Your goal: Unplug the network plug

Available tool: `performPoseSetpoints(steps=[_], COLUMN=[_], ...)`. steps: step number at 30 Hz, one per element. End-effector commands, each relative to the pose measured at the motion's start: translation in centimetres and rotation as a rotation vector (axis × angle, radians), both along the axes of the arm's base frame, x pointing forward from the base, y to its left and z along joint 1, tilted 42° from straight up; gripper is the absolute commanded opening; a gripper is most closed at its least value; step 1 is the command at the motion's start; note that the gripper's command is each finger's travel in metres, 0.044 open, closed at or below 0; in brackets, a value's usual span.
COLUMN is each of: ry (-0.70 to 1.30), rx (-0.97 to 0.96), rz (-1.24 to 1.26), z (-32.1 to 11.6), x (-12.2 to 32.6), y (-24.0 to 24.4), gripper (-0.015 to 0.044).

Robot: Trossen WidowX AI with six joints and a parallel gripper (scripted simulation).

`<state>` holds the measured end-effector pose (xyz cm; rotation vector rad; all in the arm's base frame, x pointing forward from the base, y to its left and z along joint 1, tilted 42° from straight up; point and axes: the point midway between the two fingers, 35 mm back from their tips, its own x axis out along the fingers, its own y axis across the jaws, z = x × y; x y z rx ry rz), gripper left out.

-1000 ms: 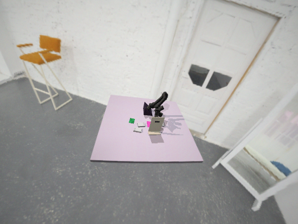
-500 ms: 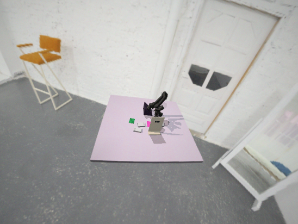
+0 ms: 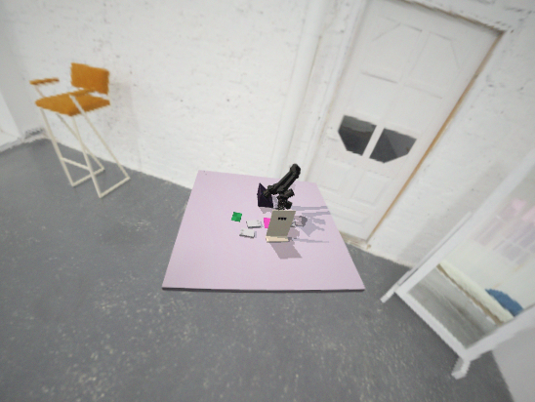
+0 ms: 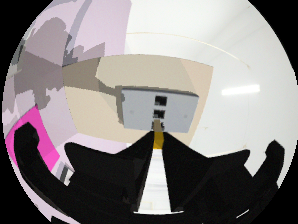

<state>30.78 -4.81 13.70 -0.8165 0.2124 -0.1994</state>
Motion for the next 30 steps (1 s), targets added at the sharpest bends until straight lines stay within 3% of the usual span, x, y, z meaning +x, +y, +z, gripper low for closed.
performPoseSetpoints(steps=[1, 30], ry=[0.004, 0.005], rx=[-0.001, -0.001], rz=[-0.005, -0.005], z=[-0.11, -0.03], x=[-0.24, -1.08], y=[-0.03, 0.17], gripper=[0.0000, 0.0000])
